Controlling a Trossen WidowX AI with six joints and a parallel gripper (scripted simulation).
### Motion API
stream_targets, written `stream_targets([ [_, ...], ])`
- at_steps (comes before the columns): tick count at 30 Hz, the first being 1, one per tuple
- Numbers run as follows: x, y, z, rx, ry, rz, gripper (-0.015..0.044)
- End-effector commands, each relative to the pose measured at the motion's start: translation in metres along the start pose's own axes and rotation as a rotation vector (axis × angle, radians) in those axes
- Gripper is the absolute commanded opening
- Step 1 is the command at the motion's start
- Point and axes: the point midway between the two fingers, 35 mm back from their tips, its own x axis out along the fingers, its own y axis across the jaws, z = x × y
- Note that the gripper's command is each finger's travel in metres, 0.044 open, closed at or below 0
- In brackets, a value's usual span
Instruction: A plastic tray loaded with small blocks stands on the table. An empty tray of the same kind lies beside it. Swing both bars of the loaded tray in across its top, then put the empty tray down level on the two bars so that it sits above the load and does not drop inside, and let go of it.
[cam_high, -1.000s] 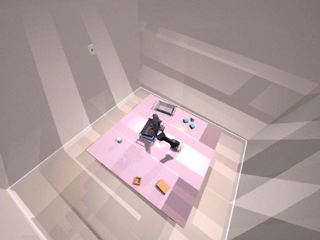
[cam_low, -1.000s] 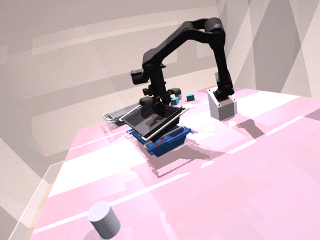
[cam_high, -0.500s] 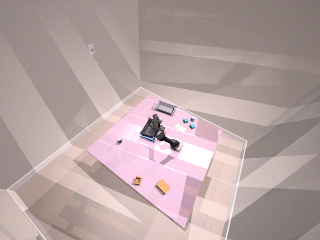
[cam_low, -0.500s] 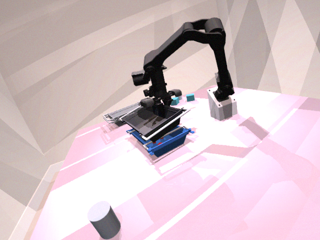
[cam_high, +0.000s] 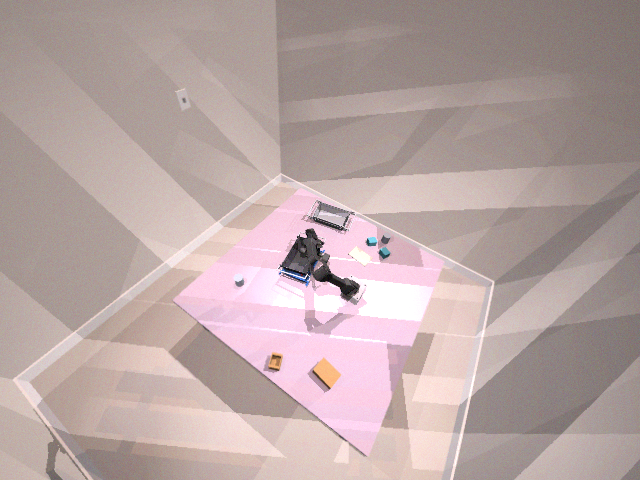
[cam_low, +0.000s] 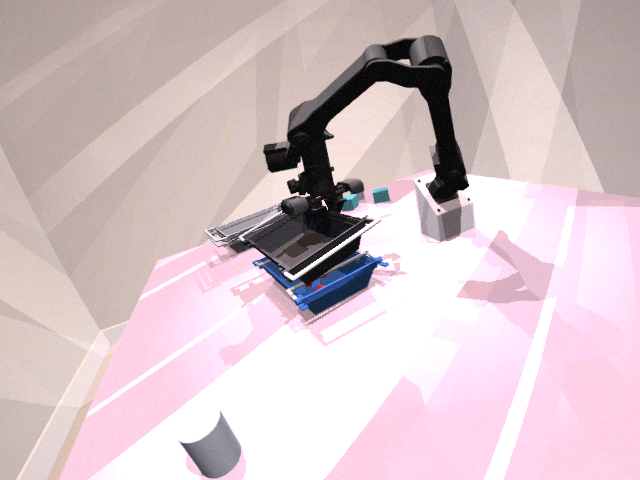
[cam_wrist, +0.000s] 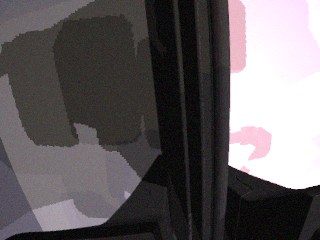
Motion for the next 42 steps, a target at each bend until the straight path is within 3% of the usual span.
stream_targets([
  [1, 0.0054, -0.0035, -0.0035, 0.002, 0.000, -0.029, 0.0000],
  [42, 0.0013, -0.0005, -0.0004, 0.000, 0.000, -0.003, 0.0000],
])
